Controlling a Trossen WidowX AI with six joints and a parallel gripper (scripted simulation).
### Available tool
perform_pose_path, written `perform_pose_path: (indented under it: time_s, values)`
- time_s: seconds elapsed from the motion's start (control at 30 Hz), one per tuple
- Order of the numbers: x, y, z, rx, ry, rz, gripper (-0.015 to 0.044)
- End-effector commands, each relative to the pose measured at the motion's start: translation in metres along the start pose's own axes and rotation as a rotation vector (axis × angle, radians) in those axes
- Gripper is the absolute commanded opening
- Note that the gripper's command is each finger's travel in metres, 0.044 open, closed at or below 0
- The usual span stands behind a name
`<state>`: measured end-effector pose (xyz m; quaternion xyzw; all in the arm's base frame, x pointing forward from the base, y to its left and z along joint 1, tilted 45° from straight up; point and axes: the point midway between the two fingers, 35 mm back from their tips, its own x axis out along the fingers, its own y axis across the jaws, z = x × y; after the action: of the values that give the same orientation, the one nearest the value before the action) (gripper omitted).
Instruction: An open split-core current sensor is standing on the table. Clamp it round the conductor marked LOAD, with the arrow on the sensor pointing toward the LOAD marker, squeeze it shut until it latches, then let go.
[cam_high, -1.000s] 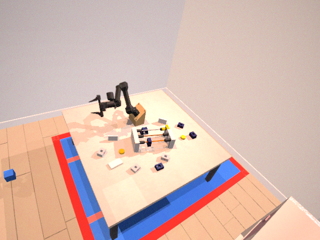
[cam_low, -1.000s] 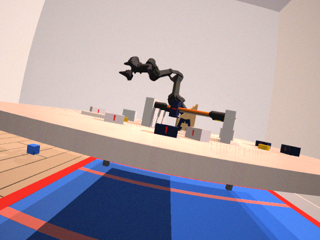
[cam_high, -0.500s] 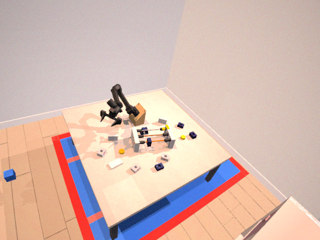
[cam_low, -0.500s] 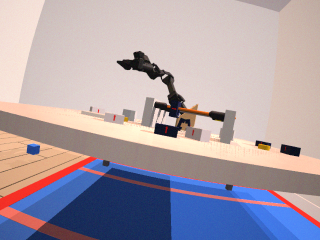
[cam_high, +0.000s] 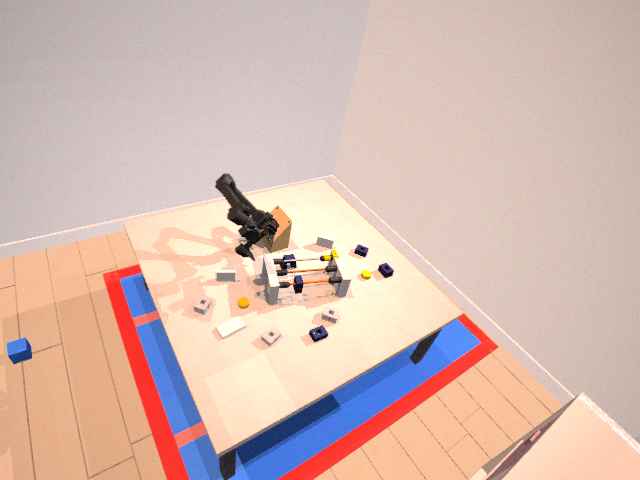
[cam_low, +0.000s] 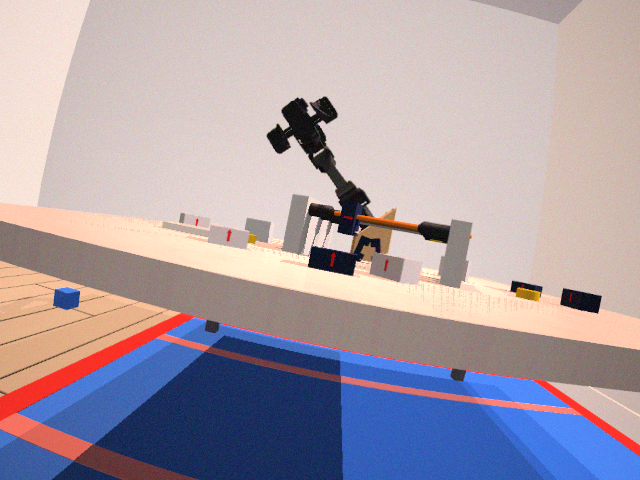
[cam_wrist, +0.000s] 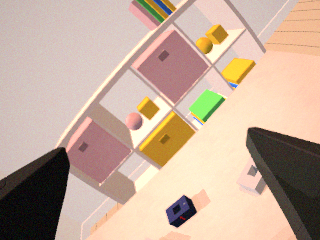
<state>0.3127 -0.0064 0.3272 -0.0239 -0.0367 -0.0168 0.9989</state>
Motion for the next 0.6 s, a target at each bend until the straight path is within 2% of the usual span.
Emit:
perform_pose_path:
  time_s: [0.0, 0.2, 0.43, 0.57]
  values:
    - [0.002, 0.007, -0.004, 0.049, 0.023, 0.032, 0.044]
    - [0.008, 0.014, -0.013, 0.064, 0.064, 0.048, 0.044]
    - [0.03, 0.059, -0.064, 0.107, 0.302, 0.116, 0.044]
    - [0.039, 0.097, -0.116, 0.063, 0.539, 0.136, 0.044]
